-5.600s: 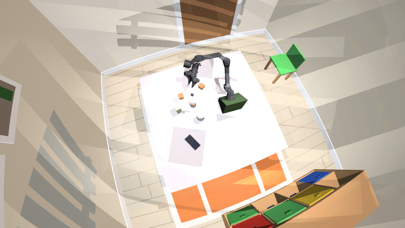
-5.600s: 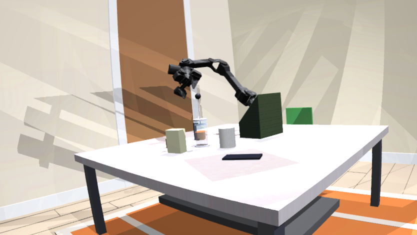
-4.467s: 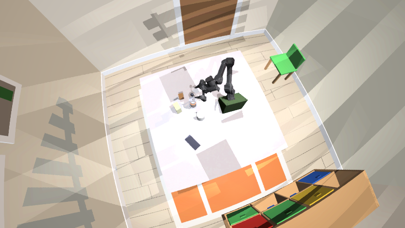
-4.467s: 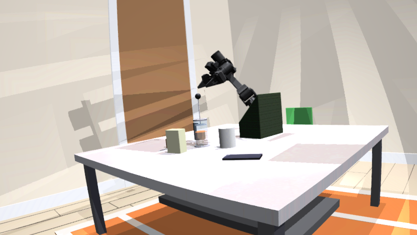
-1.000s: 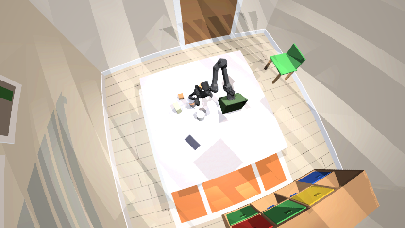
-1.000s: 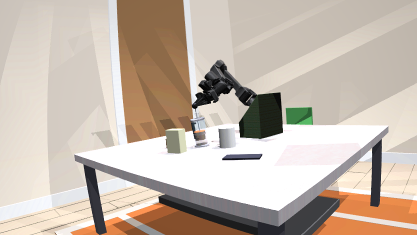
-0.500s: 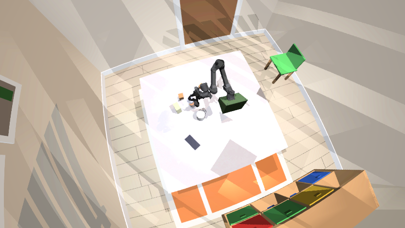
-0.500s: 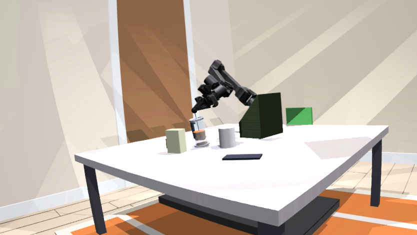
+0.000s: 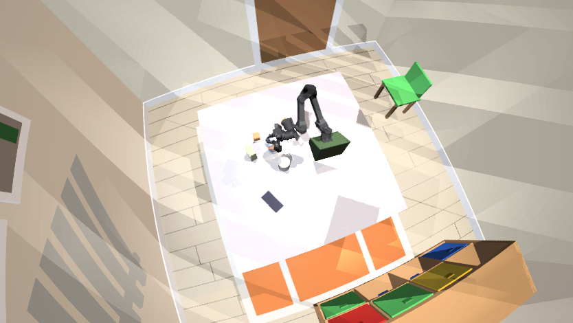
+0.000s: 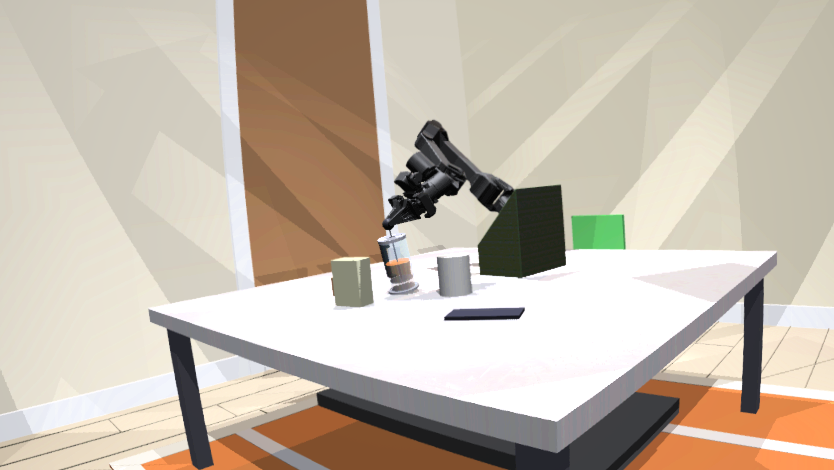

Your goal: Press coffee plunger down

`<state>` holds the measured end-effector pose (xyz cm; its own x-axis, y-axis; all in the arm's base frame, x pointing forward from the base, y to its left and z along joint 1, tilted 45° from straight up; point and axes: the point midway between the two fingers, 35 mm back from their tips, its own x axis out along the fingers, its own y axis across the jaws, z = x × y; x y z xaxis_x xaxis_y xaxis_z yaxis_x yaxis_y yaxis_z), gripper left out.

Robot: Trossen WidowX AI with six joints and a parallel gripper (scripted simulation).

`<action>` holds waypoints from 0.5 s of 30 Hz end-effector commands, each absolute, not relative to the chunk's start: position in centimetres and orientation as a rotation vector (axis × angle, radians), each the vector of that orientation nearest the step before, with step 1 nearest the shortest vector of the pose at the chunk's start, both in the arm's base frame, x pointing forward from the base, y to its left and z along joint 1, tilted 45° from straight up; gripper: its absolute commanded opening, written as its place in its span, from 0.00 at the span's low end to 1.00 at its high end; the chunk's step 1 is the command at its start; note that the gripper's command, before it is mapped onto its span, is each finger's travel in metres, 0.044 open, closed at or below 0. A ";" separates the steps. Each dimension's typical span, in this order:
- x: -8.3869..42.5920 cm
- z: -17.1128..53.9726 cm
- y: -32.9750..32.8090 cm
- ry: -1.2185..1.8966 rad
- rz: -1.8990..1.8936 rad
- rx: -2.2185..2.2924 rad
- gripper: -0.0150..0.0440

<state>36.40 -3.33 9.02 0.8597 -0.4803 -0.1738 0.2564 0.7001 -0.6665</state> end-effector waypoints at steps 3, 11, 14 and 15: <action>36.5 8.6 -3.8 0.375 -0.432 -0.690 0.46; 36.7 8.6 -3.7 0.375 -0.432 -0.690 0.46; 36.8 8.6 -3.8 0.375 -0.432 -0.690 0.46; 36.8 8.6 -3.8 0.375 -0.432 -0.690 0.46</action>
<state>36.74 -3.51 8.83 0.8533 -0.4892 -0.1803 0.2569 0.6955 -0.6710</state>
